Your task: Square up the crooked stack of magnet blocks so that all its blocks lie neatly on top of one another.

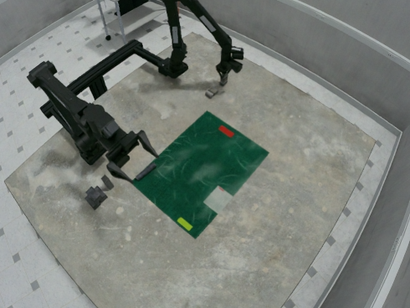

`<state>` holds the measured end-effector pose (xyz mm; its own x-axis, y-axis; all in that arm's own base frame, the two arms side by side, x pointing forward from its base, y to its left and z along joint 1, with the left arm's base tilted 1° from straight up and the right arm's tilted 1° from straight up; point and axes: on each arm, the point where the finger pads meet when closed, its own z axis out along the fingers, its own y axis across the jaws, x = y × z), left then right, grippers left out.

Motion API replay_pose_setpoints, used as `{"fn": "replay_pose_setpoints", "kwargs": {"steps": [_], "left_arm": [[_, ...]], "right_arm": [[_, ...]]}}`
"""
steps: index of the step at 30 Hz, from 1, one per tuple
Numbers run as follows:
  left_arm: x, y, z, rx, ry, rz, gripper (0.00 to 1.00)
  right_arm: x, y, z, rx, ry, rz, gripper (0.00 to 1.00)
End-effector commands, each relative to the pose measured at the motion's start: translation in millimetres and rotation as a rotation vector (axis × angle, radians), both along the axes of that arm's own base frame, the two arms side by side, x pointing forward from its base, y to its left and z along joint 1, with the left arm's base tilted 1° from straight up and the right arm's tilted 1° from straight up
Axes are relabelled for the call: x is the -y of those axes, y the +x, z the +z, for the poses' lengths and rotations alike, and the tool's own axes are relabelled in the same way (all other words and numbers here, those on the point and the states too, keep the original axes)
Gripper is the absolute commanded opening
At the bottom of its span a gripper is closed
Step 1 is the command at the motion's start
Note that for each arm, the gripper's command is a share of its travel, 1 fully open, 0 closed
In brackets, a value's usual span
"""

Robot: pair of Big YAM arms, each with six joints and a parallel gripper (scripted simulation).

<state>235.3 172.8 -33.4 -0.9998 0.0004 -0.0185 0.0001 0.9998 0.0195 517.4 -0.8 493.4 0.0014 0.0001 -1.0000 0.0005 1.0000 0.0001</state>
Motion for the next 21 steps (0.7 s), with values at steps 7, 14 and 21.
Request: {"fn": "replay_pose_setpoints", "kwargs": {"steps": [7, 14, 21], "left_arm": [[-8.3, 10.3, 5.8, 0.016, 0.01, 0.017, 0.49], [-8.3, 10.3, 5.8, 0.016, 0.01, 0.017, 0.49], [-8.4, 10.3, 5.8, 0.016, 0.01, 0.017, 0.48]], "right_arm": [[6.1, 2.8, 21.7, 0.025, 0.014, -0.01, 1.0], [6.1, 2.8, 21.7, 0.025, 0.014, -0.01, 1.0], [6.1, 2.8, 21.7, 0.025, 0.014, -0.01, 1.0]]}}
